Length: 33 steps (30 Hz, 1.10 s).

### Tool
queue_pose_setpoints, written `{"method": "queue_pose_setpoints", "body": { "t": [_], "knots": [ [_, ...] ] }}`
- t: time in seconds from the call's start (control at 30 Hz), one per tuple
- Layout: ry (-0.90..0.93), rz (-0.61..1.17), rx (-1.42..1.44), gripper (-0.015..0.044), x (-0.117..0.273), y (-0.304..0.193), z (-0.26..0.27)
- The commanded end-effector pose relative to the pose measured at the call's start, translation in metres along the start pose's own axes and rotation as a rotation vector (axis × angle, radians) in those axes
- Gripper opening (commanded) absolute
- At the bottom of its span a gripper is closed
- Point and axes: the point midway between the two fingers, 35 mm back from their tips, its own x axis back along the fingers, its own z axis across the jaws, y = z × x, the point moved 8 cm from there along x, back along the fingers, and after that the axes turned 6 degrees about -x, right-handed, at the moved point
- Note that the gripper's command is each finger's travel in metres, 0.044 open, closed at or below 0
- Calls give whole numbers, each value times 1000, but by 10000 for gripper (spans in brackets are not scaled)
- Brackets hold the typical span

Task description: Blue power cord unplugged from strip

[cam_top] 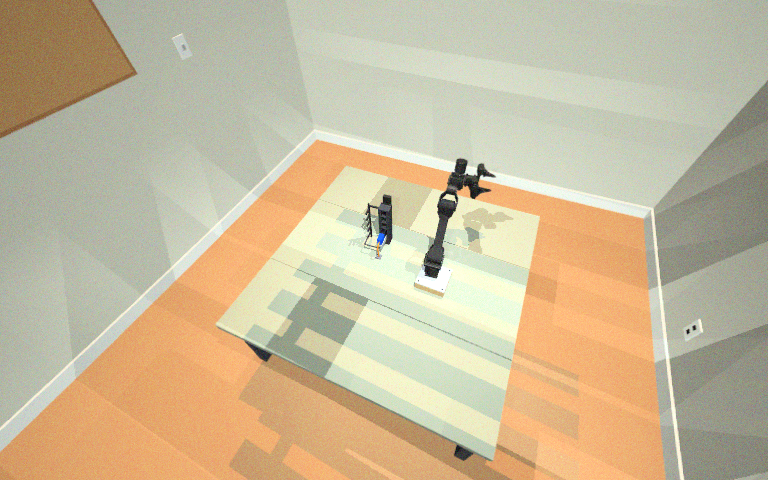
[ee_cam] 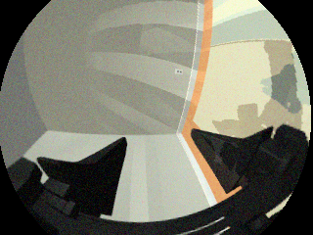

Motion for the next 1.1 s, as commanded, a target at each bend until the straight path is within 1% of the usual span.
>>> {"method": "queue_pose_setpoints", "body": {
  "t": [0.0,0.1,0.27,0.47,0.67,0.87,1.07],
  "knots": [
    [-1,3,9,374,0,0,-1],
    [-19,49,122,295,3,-7,-10],
    [-26,227,289,164,48,-18,-7],
    [11,490,518,160,119,-22,1],
    [109,766,753,160,193,-12,9],
    [264,1030,967,160,262,10,17],
    [480,1279,1153,160,325,45,24]
  ]
}}
